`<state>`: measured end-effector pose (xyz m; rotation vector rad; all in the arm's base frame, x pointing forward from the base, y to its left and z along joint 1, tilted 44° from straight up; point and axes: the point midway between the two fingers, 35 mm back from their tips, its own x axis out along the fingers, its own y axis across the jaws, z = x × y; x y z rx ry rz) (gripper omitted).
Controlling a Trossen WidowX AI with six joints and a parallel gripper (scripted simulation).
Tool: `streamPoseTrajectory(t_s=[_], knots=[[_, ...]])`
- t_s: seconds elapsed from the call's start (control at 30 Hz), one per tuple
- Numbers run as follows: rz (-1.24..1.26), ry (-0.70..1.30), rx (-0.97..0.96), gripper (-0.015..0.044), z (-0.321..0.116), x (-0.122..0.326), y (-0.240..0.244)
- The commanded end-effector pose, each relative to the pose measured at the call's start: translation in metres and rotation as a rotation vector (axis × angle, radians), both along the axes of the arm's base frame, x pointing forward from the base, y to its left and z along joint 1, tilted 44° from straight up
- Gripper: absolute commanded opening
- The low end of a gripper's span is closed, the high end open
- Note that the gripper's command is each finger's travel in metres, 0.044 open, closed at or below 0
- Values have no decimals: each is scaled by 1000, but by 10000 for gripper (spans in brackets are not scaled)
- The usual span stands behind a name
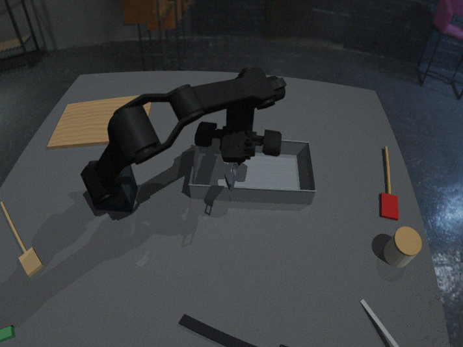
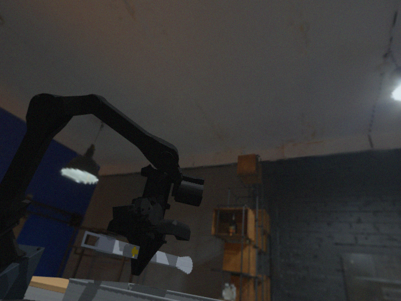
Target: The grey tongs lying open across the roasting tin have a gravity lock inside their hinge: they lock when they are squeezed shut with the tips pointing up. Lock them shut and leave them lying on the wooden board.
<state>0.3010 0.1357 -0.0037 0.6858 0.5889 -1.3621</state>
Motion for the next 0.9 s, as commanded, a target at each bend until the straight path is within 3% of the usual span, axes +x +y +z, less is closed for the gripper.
streamPoseTrajectory(t_s=[0.0,0.1,0.43,0.87], knots=[[12,-7,10,-150,39,-10,40],[12,-6,6,-150,58,-17,53],[12,-6,6,-150,58,-17,53],[199,157,3,-150,10,-59,116]])
